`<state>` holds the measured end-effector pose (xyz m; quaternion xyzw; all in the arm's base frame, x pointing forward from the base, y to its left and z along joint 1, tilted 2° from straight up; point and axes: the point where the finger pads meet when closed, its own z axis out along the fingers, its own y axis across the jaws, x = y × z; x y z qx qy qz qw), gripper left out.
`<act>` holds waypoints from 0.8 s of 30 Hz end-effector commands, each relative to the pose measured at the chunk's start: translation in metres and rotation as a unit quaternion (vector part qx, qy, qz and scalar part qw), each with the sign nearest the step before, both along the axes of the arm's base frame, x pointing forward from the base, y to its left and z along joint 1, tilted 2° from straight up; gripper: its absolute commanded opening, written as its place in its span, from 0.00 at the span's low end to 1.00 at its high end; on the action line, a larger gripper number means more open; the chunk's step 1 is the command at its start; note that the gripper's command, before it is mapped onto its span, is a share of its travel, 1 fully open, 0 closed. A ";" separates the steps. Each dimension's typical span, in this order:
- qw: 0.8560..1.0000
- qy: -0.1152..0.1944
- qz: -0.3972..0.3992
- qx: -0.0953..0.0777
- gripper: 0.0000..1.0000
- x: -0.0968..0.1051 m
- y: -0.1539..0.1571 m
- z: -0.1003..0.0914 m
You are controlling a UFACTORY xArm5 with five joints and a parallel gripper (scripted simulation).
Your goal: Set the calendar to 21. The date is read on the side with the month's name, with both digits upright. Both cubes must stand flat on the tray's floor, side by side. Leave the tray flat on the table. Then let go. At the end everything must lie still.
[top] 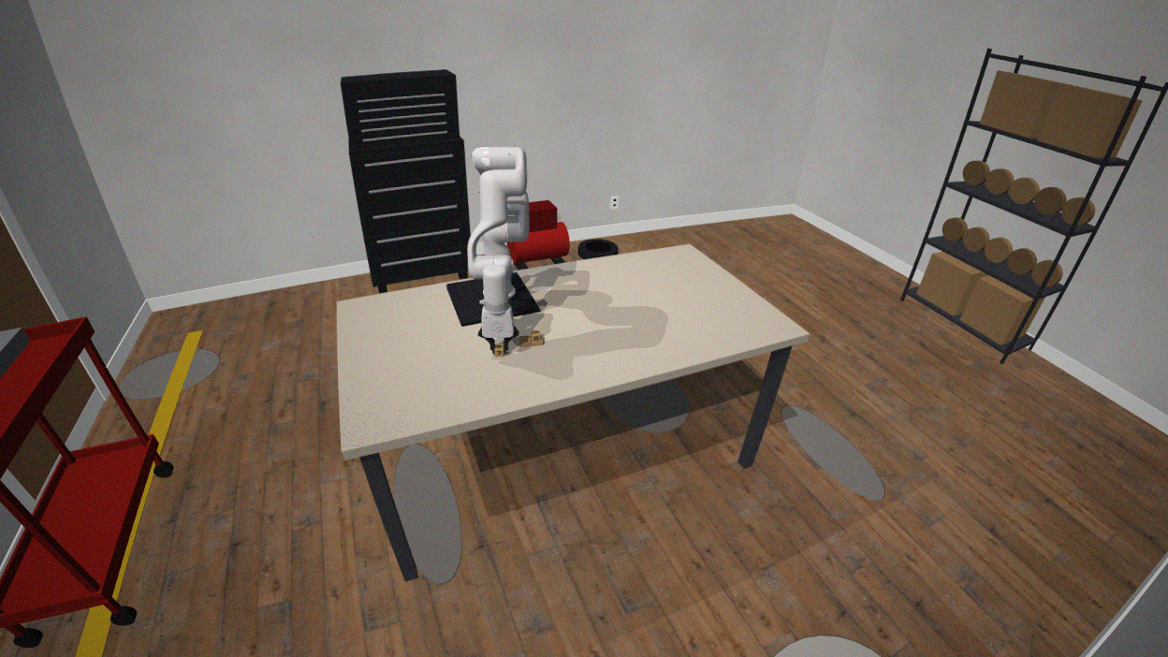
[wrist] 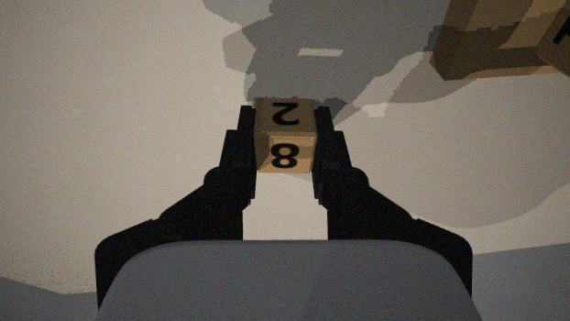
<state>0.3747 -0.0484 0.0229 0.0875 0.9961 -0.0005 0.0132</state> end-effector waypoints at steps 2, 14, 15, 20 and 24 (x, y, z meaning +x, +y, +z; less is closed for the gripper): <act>1.000 -0.002 0.000 0.000 0.27 0.001 0.000 0.001; 1.000 -0.002 0.000 0.000 0.27 -0.001 0.000 0.066; 1.000 -0.002 0.000 0.000 0.27 -0.001 0.000 0.073; 1.000 -0.002 0.000 0.000 0.27 -0.001 -0.001 0.090; 1.000 -0.002 0.000 0.000 0.27 -0.002 -0.001 0.099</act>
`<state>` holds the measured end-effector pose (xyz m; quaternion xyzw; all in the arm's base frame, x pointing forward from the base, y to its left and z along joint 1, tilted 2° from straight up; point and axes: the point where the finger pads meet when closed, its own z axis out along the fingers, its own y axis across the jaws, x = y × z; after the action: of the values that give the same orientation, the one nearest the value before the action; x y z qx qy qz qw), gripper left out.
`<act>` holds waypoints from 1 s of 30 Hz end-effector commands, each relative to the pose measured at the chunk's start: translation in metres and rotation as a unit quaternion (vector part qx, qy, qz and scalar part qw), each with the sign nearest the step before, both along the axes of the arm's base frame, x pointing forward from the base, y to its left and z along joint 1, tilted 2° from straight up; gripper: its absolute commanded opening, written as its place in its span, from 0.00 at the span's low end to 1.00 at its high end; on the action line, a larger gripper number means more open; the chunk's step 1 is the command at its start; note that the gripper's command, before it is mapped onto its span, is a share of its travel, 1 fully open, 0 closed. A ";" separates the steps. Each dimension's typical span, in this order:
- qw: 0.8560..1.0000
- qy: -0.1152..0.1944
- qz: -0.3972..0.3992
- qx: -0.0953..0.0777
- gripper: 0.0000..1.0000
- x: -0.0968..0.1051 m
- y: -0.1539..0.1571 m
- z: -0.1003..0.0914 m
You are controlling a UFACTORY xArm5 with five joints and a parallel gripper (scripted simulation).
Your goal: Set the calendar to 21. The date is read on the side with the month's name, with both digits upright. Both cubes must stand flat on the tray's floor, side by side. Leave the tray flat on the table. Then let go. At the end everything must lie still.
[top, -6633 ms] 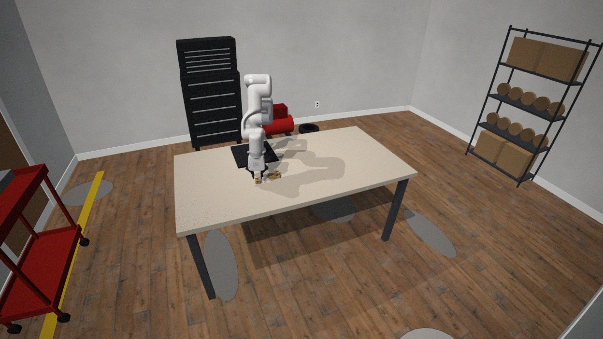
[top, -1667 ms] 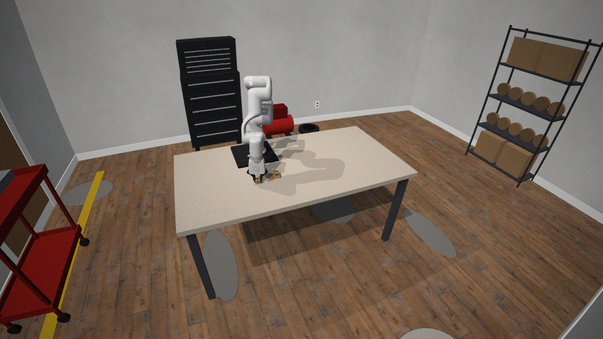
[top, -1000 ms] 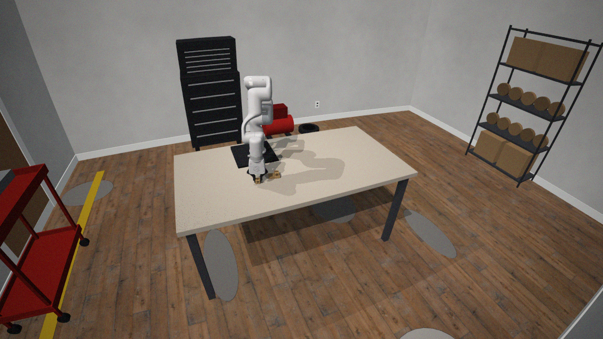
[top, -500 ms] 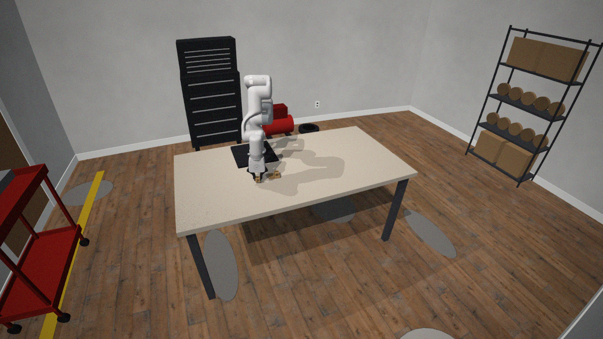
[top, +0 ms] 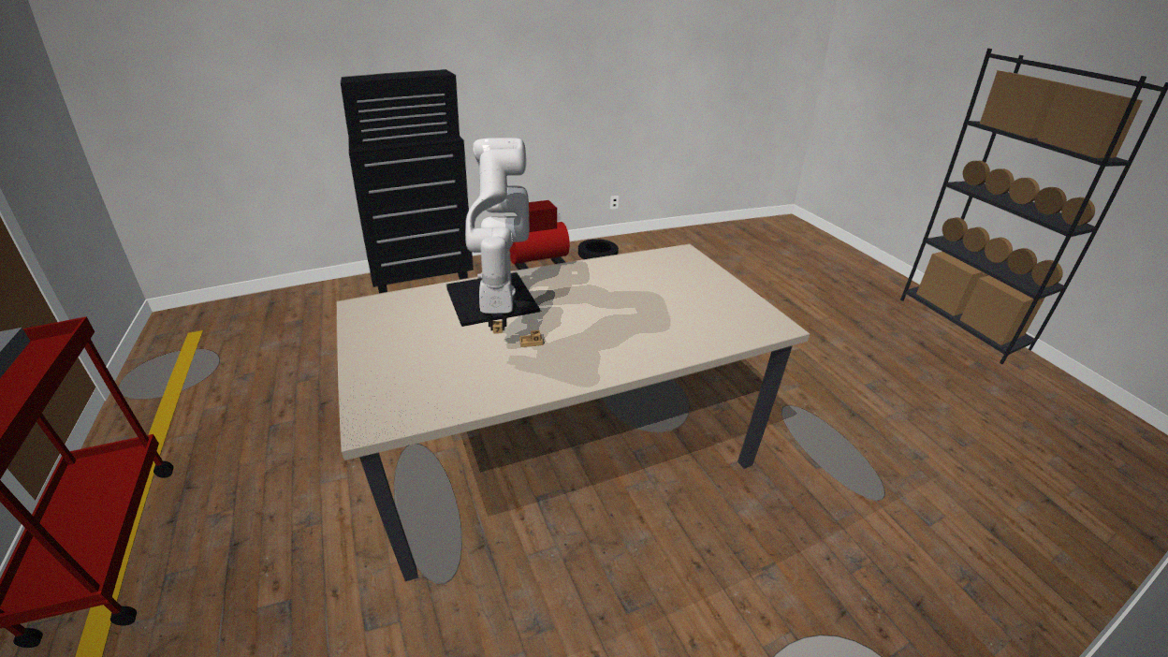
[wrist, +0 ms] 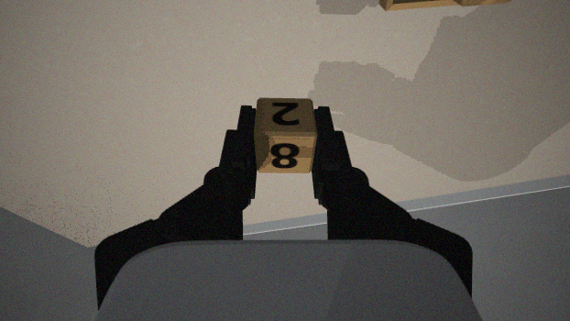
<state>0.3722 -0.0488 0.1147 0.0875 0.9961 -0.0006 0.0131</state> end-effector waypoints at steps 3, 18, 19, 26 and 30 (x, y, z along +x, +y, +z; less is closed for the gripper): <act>1.000 -0.002 0.000 0.000 0.27 0.001 0.000 0.008; 0.996 -0.002 0.094 -0.002 0.27 -0.003 0.012 0.010; 0.992 -0.001 0.123 -0.003 0.27 -0.004 0.015 0.010; 0.970 -0.001 0.245 -0.006 0.27 -0.009 0.031 0.012; 0.957 -0.001 0.290 -0.007 0.27 -0.011 0.036 0.013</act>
<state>0.3612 -0.0166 0.1255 -0.1667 0.9859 -0.0027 0.0126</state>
